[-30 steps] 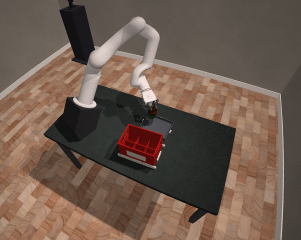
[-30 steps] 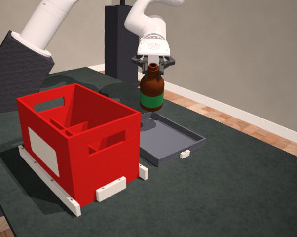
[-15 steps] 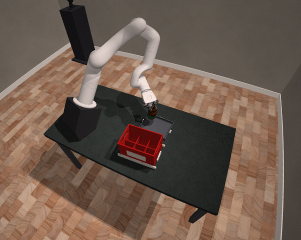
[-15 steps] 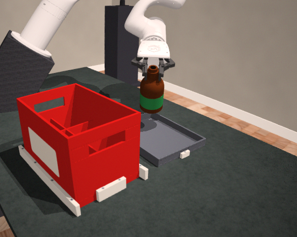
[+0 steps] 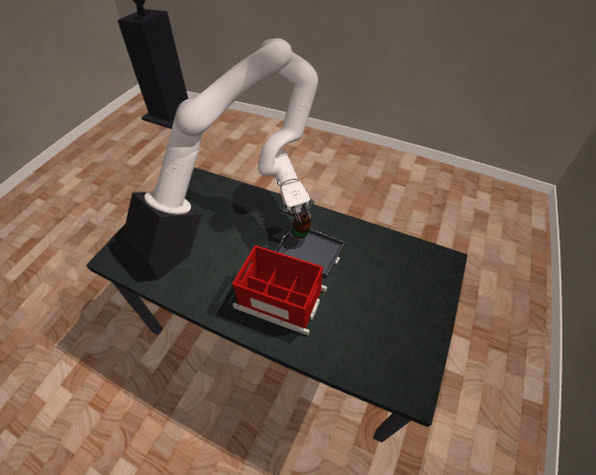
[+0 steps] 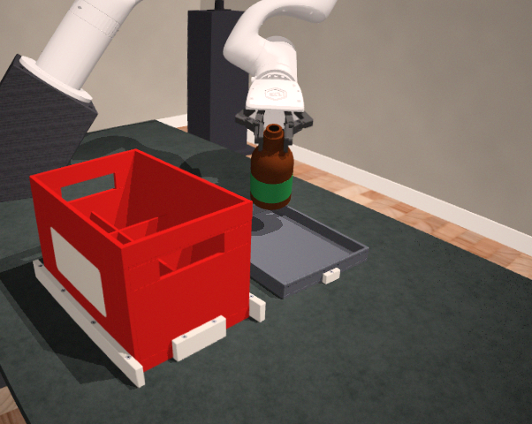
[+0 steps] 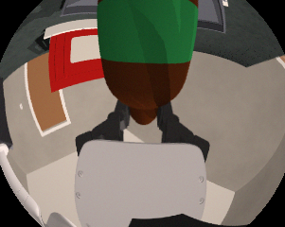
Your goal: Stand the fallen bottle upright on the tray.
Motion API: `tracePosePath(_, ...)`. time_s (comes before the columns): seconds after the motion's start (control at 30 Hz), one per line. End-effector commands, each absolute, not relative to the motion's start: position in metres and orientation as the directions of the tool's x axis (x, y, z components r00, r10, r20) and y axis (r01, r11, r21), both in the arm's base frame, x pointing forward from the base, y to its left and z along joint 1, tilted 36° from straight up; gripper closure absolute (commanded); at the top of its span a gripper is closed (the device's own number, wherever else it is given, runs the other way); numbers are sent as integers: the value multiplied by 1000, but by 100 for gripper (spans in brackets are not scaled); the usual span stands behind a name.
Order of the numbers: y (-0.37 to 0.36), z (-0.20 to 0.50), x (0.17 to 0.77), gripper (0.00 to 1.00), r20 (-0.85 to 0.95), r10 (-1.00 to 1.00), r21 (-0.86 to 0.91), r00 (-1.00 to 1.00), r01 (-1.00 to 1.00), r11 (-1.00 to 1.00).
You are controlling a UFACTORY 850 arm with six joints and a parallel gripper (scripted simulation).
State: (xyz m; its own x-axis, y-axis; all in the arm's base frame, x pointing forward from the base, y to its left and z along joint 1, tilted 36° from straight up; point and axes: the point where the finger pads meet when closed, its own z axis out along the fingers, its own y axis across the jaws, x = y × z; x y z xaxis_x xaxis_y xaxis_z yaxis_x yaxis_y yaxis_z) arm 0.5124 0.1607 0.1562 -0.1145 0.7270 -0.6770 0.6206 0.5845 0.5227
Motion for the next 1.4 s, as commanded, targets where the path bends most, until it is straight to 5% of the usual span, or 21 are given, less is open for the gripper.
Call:
tracePosePath(0.0,162,154,513,100,-677,727,523,-113,620,584)
tracePosePath(1.37,183,124,519,100,-677,727,523,-113,620,584)
